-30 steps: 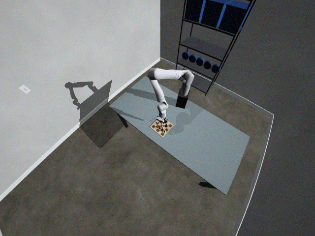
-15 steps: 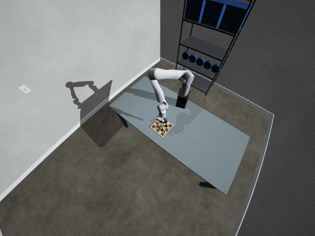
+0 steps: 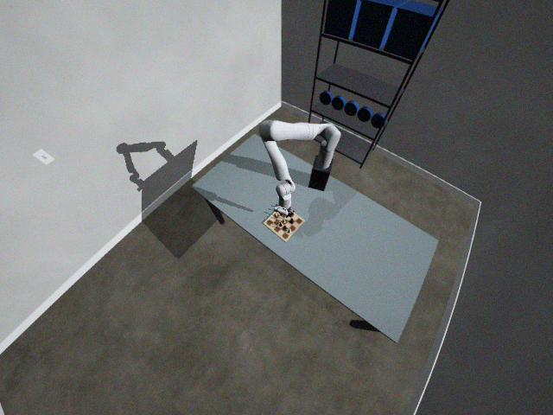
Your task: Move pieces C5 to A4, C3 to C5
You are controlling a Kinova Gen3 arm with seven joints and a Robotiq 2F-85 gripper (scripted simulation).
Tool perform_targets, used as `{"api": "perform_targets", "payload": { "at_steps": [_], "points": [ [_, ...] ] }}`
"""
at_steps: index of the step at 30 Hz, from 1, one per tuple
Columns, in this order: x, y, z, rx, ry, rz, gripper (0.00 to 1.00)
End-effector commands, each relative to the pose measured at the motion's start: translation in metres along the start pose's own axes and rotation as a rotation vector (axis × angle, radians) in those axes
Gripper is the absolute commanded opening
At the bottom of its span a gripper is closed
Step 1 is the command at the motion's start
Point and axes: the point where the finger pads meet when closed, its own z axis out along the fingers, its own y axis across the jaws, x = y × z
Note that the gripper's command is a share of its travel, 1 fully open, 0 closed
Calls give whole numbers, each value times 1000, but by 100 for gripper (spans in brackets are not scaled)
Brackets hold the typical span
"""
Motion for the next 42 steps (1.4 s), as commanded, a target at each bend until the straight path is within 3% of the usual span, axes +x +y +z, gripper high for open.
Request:
{"api": "perform_targets", "payload": {
  "at_steps": [1,29,42],
  "points": [
    [1,0,1,0,-2,3,37],
    [0,-1,41,0,-2,4,37],
    [0,-1,48,0,-2,4,37]
  ]
}}
